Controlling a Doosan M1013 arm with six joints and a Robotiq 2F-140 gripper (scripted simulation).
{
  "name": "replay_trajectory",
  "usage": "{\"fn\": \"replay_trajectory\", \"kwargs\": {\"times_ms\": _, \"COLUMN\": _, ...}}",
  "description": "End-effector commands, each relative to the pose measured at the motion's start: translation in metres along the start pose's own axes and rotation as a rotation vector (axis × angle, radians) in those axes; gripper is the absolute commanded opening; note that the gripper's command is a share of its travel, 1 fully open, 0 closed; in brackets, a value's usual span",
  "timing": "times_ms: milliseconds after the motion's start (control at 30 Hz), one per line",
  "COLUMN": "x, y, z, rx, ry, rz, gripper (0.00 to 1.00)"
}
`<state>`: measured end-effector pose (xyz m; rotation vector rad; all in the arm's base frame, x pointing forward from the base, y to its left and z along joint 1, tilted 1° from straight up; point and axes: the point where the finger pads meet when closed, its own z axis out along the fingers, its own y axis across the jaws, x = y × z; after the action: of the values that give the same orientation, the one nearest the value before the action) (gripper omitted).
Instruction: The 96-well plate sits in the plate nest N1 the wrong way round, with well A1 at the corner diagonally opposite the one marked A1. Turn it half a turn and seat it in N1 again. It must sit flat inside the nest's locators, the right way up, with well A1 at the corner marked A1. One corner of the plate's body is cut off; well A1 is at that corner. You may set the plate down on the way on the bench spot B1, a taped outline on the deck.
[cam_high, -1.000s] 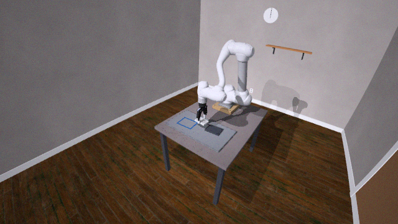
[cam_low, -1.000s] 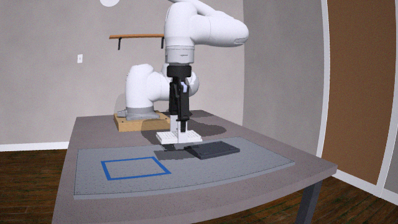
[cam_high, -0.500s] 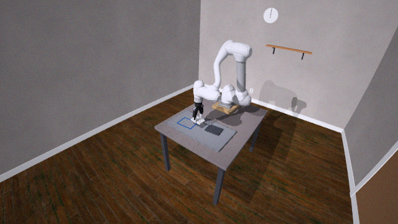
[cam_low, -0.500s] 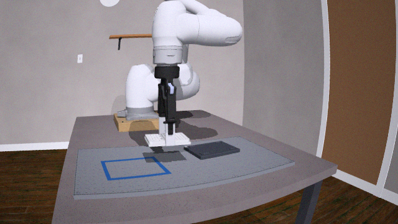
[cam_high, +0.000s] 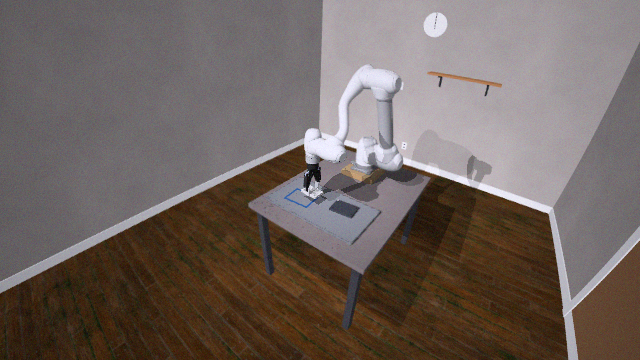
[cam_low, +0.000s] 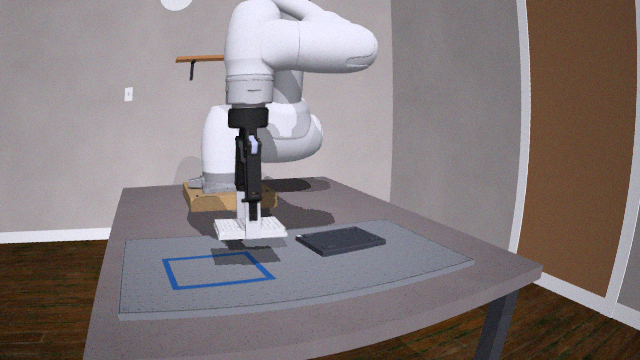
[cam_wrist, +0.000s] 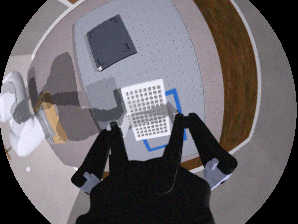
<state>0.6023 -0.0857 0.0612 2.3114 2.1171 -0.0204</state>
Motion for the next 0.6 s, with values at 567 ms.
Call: {"fn": "replay_trajectory", "kwargs": {"times_ms": 567, "x": -0.057, "y": 0.019, "z": 0.002, "rx": 0.0, "ry": 0.0, "rz": 0.0, "gripper": 0.0}}
